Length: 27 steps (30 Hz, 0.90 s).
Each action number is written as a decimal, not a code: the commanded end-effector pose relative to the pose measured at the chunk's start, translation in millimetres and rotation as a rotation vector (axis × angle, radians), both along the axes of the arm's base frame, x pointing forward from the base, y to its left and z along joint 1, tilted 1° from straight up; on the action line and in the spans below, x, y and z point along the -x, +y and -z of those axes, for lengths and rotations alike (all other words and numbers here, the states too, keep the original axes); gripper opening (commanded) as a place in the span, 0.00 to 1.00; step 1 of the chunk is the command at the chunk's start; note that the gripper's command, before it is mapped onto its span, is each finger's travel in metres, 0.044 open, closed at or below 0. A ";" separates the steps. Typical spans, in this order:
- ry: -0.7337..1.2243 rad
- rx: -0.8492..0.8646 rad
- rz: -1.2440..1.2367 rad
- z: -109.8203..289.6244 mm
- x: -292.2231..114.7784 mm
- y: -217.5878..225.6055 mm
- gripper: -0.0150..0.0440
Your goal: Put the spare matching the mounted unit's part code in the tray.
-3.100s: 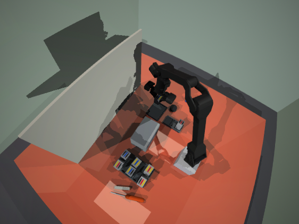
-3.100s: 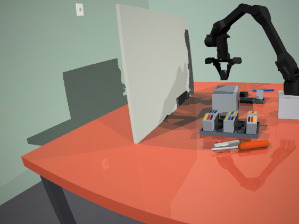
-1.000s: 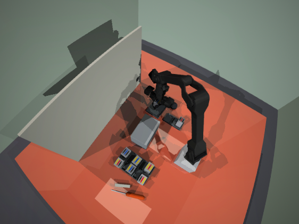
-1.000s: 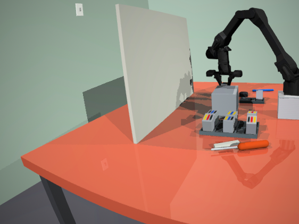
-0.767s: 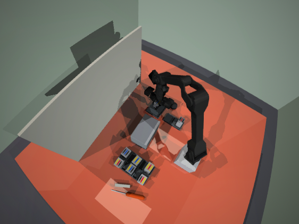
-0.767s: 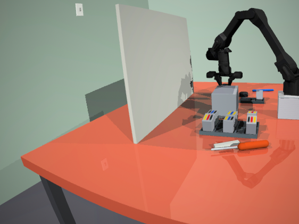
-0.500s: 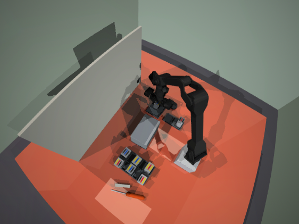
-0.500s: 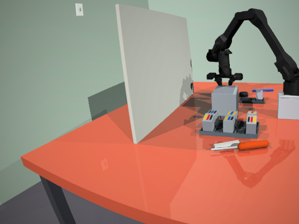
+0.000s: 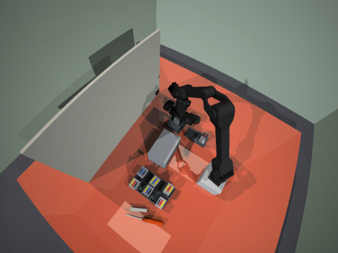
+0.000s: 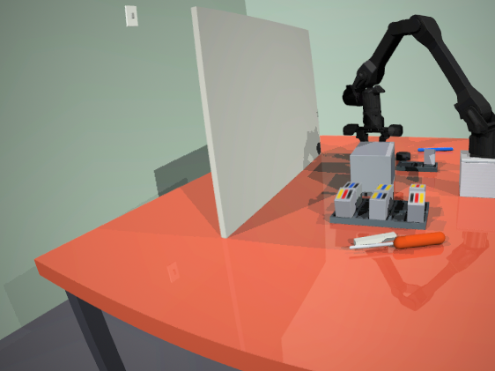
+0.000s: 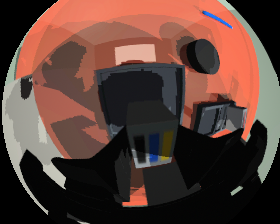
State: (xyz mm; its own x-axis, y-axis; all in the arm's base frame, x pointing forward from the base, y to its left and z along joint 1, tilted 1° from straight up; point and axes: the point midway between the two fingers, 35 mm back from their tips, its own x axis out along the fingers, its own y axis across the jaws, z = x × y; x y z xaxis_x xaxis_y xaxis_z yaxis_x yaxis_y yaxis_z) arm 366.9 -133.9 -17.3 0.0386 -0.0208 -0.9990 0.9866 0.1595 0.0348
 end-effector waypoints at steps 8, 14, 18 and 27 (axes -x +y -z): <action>0.000 0.000 0.000 -0.1 -0.1 0.0 0.74; 0.000 0.000 0.000 -0.1 -0.1 0.0 1.00; 0.001 -0.001 0.000 -44.0 -1.9 -0.4 1.00; 0.004 -0.003 0.000 -107.6 5.5 2.7 1.00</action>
State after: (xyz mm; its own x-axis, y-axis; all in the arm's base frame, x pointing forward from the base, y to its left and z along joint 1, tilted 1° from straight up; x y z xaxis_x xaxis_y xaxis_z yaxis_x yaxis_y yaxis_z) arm 365.3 -132.9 92.6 0.0652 -0.0305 -0.9974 0.9852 0.1608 0.0595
